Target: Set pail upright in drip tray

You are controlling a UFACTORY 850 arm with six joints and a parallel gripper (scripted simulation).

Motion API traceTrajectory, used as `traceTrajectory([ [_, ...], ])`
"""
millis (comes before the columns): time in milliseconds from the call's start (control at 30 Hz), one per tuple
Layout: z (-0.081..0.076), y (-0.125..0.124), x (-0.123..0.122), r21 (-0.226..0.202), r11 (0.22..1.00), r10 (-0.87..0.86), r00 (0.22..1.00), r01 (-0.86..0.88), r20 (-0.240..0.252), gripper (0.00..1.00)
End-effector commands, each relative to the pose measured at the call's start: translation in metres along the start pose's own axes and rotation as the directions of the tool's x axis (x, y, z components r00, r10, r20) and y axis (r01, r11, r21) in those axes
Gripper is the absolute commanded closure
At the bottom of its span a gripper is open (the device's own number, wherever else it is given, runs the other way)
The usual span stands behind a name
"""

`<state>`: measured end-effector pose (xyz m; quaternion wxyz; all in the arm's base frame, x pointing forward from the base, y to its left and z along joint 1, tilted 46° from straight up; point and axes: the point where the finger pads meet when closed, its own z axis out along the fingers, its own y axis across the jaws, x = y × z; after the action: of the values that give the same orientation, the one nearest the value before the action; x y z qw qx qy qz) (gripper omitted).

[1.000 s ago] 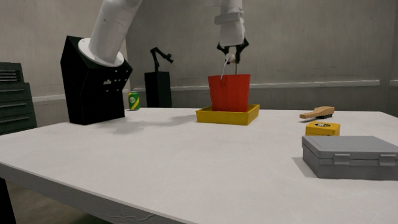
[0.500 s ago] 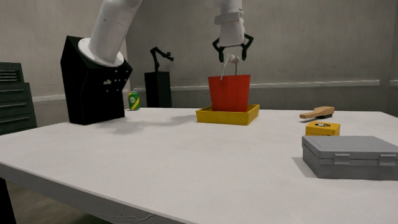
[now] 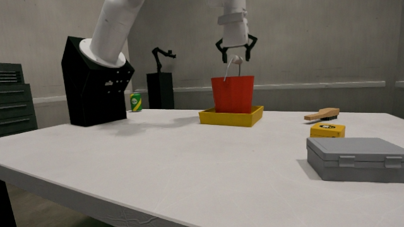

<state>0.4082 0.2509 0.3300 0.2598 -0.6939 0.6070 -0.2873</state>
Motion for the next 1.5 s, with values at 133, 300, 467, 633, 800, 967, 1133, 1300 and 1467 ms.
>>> traceTrajectory([
  [133,0.0,-0.001,0.0,0.001,1.0,0.0,1.0,0.0,0.001,0.0],
  [300,-0.001,-0.001,0.0,0.001,1.0,0.0,1.0,0.0,0.001,0.0],
  [467,-0.002,-0.001,0.0,0.001,1.0,0.0,1.0,0.0,0.001,0.0],
  [633,-0.005,-0.001,0.0,0.001,1.0,0.0,1.0,0.0,0.001,0.0],
  [800,-0.012,-0.001,0.0,0.001,1.0,0.0,1.0,0.0,0.001,0.0],
  [967,-0.021,-0.001,0.0,0.001,1.0,0.0,1.0,0.0,0.001,0.0],
  [1133,-0.028,-0.001,0.0,0.001,1.0,0.0,1.0,0.0,0.001,0.0],
  [1300,-0.04,-0.001,0.0,0.001,1.0,0.001,1.0,-0.001,0.001,0.0],
  [1467,-0.052,-0.001,0.0,0.001,1.0,0.001,1.0,-0.001,0.001,0.0],
])
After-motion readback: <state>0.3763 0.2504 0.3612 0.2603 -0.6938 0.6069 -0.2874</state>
